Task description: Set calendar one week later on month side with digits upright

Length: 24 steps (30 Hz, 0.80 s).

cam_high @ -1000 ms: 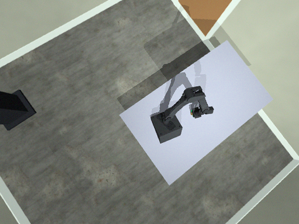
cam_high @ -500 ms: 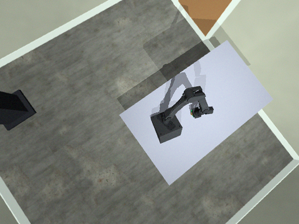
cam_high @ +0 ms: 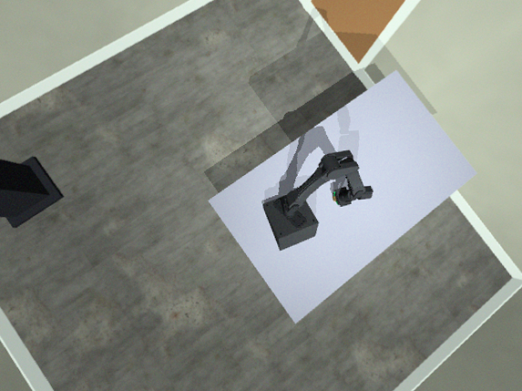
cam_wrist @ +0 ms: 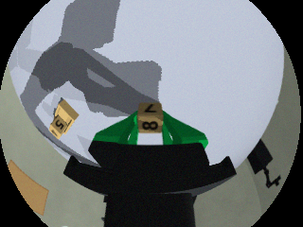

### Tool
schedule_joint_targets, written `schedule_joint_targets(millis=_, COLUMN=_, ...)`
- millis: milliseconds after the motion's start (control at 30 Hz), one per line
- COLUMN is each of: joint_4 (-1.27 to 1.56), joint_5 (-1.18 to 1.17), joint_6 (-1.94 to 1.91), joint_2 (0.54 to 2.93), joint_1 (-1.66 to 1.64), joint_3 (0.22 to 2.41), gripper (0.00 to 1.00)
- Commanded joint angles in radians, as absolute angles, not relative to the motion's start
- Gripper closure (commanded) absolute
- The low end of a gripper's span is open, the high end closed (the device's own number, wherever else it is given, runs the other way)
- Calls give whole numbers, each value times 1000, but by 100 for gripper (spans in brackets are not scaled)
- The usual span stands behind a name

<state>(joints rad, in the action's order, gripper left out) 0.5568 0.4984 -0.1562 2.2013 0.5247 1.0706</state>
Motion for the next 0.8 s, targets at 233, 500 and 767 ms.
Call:
schedule_joint_targets(millis=233, joint_4=541, joint_5=504, joint_6=-150, joint_2=2221, joint_1=529, joint_3=1092, gripper=74)
schedule_joint_targets(millis=500, joint_4=541, joint_5=504, joint_6=-150, joint_2=2221, joint_1=529, joint_3=1092, gripper=74)
schedule_joint_targets(millis=767, joint_4=545, joint_5=504, joint_6=-150, joint_2=2221, joint_1=529, joint_3=1092, gripper=67)
